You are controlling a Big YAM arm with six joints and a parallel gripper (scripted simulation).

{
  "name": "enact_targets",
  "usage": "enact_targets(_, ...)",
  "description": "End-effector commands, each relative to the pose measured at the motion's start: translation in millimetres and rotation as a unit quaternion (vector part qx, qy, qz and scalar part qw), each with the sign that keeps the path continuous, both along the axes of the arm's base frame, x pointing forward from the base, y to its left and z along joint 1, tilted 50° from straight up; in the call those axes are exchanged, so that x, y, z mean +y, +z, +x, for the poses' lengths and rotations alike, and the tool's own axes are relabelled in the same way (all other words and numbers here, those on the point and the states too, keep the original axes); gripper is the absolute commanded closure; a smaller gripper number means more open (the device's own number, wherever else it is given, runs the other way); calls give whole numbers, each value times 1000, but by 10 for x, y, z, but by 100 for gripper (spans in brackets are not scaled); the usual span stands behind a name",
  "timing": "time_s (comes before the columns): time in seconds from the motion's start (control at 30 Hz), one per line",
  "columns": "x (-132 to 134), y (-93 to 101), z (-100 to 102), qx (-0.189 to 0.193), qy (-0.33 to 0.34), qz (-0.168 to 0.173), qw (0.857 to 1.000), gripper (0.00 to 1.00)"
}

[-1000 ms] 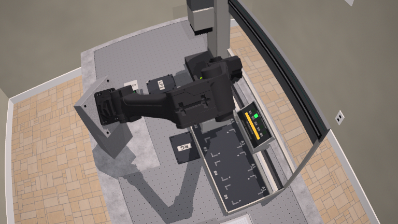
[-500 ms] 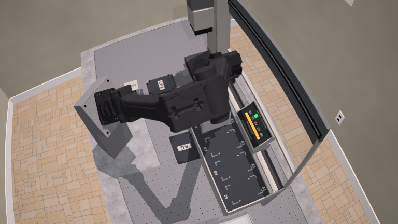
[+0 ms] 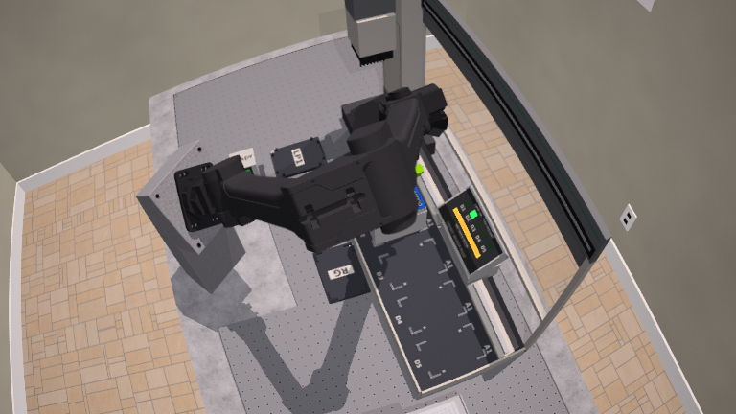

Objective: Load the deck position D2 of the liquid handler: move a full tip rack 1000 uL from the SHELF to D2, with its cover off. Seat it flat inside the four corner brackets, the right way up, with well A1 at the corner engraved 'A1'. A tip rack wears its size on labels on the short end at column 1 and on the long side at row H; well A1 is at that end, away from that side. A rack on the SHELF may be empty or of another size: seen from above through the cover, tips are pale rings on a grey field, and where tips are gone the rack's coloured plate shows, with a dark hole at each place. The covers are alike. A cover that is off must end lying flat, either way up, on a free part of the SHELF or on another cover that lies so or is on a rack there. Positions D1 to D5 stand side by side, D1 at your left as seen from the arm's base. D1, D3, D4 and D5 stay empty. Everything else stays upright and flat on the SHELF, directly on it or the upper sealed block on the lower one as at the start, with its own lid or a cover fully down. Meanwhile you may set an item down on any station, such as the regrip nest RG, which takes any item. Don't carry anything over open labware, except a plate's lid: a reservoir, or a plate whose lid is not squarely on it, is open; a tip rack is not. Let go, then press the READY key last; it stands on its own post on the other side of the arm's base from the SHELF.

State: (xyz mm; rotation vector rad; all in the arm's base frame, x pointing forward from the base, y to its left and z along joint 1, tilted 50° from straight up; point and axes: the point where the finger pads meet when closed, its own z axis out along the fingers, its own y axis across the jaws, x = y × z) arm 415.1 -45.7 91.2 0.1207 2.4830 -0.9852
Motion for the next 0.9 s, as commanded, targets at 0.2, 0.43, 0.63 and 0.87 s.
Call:
enact_targets(0.2,73,162,69,-15,-9,5,1000,0)
enact_targets(0.43,94,143,33,-13,-3,4,1000,0)
enact_targets(0.63,94,143,33,-13,-3,4,1000,0)
enact_targets(0.87,94,143,33,-13,-3,4,1000,0)
